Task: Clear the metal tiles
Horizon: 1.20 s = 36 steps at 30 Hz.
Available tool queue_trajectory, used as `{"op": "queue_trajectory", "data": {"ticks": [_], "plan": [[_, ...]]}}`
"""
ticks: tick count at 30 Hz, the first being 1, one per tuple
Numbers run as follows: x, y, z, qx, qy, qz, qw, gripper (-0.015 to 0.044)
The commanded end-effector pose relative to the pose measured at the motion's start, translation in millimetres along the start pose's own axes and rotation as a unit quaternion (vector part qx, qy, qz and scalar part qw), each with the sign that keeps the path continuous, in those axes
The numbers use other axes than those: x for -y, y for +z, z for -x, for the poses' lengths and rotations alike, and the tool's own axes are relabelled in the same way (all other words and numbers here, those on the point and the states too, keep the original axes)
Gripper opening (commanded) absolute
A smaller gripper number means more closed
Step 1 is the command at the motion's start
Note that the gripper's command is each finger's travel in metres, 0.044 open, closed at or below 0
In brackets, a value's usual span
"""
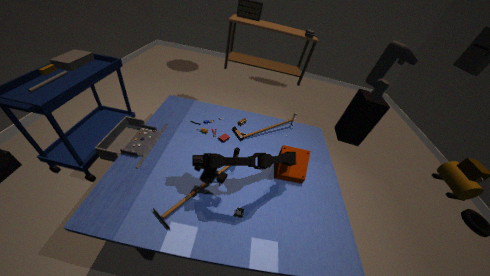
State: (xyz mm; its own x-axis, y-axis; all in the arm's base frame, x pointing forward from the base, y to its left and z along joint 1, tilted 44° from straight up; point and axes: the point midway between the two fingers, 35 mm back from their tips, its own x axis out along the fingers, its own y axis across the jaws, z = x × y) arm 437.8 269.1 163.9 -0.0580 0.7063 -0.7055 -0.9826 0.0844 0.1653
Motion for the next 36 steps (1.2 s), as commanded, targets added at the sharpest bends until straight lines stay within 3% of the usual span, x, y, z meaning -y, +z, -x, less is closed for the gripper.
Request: {"op": "queue_trajectory", "data": {"ticks": [1,26,36], "plan": [[-3,1,13,0.01,-0.005,-0.038,0.999,0.0],[-35,3,88,0.08,-0.025,-0.323,0.943,0.0],[-35,3,86,0.082,-0.025,-0.331,0.94,0.0]]}}
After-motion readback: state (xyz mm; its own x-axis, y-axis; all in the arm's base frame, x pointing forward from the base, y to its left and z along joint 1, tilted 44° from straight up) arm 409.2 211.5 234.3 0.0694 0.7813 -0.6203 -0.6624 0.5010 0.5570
